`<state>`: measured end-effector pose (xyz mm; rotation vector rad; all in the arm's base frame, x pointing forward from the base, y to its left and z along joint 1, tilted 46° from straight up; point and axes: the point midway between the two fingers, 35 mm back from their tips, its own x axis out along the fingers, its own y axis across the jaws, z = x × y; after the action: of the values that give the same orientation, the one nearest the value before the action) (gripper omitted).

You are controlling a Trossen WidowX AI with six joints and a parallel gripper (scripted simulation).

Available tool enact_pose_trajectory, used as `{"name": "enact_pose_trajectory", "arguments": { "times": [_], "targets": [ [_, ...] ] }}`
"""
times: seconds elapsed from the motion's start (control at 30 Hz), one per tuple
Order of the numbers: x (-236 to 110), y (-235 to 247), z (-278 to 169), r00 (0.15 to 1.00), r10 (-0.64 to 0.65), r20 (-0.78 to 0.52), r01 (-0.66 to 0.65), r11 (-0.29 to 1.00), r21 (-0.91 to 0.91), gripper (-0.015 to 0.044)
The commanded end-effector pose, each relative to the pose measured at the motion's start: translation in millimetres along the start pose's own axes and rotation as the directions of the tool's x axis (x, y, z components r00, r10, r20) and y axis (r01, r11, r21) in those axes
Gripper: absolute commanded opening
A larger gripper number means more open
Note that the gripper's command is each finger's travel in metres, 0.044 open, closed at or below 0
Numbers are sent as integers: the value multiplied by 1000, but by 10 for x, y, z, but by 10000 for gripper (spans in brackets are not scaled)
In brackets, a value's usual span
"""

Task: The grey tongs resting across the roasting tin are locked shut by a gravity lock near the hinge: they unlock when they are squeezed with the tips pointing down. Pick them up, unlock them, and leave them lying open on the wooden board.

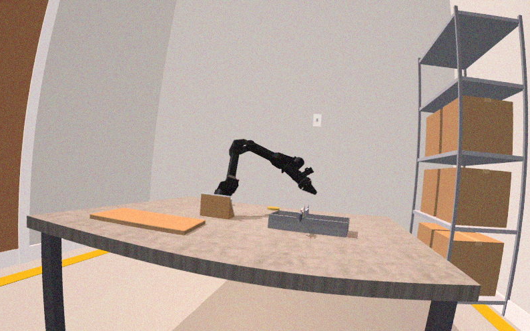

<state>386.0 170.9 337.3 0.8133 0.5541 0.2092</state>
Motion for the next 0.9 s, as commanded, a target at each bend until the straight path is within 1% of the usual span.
{"name": "enact_pose_trajectory", "arguments": {
  "times": [0.0,0.1,0.23,0.33,0.43,0.5,0.57,0.63,0.7,0.77,0.87],
  "targets": [
    [253,-558,145,987,-148,-61,152,987,61,440],
    [426,-1023,241,961,-251,-117,264,958,110,440],
    [552,-1724,313,896,-369,-247,420,883,208,440],
    [557,-2272,335,832,-423,-359,532,792,300,440],
    [508,-2815,322,769,-436,-468,621,683,384,440],
    [448,-3096,289,730,-421,-538,668,603,435,440],
    [331,-3438,216,684,-405,-606,723,485,492,440],
    [253,-3657,167,656,-366,-661,751,410,518,440],
    [190,-3820,137,645,-320,-694,763,328,557,440],
    [119,-3982,72,625,-251,-739,780,225,583,440],
    [-33,-4267,-39,607,-89,-790,793,9,609,440]
  ]
}}
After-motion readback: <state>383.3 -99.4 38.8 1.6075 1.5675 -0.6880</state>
